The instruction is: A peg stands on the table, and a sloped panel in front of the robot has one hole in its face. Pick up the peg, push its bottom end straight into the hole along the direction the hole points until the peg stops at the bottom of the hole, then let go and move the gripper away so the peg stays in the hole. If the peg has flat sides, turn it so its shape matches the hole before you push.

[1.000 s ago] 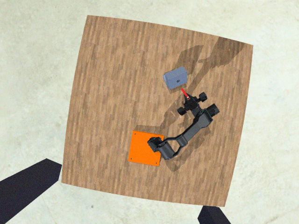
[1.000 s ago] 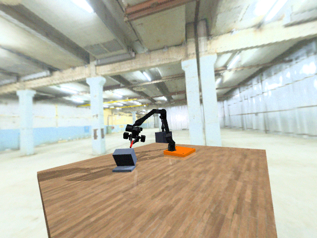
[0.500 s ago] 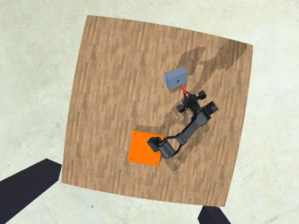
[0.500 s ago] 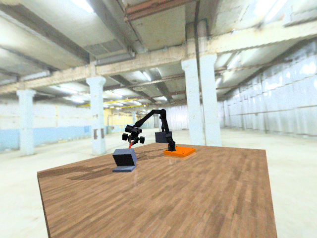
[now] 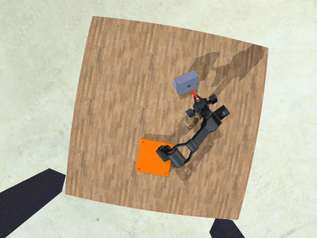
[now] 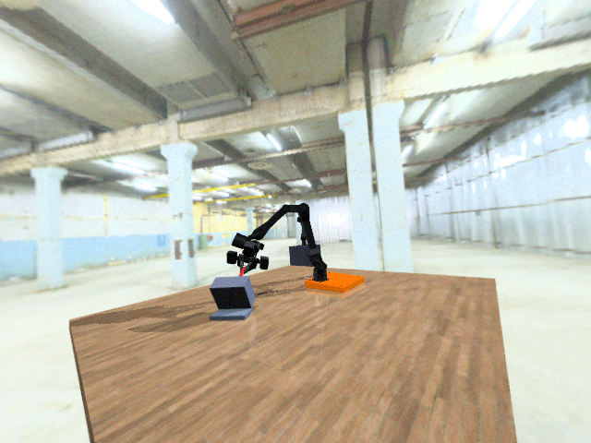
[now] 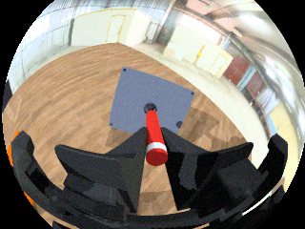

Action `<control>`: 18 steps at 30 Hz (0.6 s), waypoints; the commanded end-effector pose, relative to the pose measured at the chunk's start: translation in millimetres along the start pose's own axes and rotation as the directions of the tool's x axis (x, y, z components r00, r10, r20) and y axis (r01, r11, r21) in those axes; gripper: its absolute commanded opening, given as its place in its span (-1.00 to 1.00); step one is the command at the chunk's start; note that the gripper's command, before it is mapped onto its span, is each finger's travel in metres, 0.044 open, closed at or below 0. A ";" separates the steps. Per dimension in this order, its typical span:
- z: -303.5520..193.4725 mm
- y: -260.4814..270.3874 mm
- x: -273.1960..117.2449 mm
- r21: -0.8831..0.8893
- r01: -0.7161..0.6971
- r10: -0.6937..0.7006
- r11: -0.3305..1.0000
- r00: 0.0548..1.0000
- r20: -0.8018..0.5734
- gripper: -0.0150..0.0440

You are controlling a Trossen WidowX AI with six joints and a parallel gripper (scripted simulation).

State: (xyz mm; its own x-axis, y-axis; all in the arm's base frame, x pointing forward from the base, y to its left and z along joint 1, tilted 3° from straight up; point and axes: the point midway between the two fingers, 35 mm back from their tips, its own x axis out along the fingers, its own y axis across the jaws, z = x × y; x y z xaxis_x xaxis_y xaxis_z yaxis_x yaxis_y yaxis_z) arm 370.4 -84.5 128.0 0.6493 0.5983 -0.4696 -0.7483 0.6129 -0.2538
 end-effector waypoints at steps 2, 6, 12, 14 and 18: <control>-2.7 1.1 4.9 0.012 0.001 -0.001 1.000 1.000 0.000 -0.49; -3.1 1.3 7.6 -0.003 0.004 -0.004 1.000 1.000 0.004 -0.49; -2.7 1.1 10.1 -0.006 0.004 -0.004 1.000 1.000 0.004 -0.49; -2.4 0.9 12.3 -0.007 0.005 -0.005 1.000 1.000 0.005 -0.49; -1.7 0.6 17.9 -0.010 0.005 -0.005 1.000 1.000 0.005 -0.49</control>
State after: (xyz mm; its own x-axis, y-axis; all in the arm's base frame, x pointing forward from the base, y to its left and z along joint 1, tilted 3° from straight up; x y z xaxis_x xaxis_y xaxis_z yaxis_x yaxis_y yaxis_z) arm 378.7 -77.5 122.2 0.6565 0.5971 -0.4608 -0.7452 0.6082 -0.2735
